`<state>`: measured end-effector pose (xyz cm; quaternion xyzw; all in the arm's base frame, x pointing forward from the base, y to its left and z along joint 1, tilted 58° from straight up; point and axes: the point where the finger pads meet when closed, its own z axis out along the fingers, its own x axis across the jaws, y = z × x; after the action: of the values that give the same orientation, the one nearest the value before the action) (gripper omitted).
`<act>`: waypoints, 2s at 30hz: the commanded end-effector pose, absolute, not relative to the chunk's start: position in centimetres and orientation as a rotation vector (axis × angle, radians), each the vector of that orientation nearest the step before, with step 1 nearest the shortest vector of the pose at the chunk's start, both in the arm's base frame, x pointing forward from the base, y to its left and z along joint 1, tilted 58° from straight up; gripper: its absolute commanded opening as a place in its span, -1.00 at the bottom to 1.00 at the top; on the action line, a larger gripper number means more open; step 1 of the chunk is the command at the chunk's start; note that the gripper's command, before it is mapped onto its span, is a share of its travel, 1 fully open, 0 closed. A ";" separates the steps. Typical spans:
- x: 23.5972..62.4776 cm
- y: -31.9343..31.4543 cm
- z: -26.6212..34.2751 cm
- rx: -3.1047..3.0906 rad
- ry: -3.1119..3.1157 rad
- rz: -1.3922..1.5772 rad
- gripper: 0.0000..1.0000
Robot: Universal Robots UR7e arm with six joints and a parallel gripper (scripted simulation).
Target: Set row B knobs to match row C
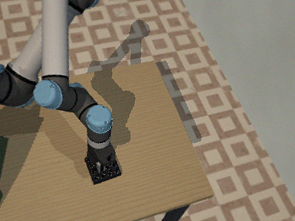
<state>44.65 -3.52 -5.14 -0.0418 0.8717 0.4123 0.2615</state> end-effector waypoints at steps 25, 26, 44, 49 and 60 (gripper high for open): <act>44.7 -3.6 -5.1 -0.112 2.359 1.115 -0.40; 44.7 -3.6 -5.1 -0.112 2.359 1.115 -0.40; 44.7 -3.6 -5.1 -0.065 2.371 1.134 -0.40; 44.7 -3.6 -5.1 -0.026 2.380 1.149 -0.40; 44.7 -3.6 -5.1 0.078 2.403 1.189 -0.40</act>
<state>44.65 -3.52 -5.14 0.0084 0.8725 0.4271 0.2374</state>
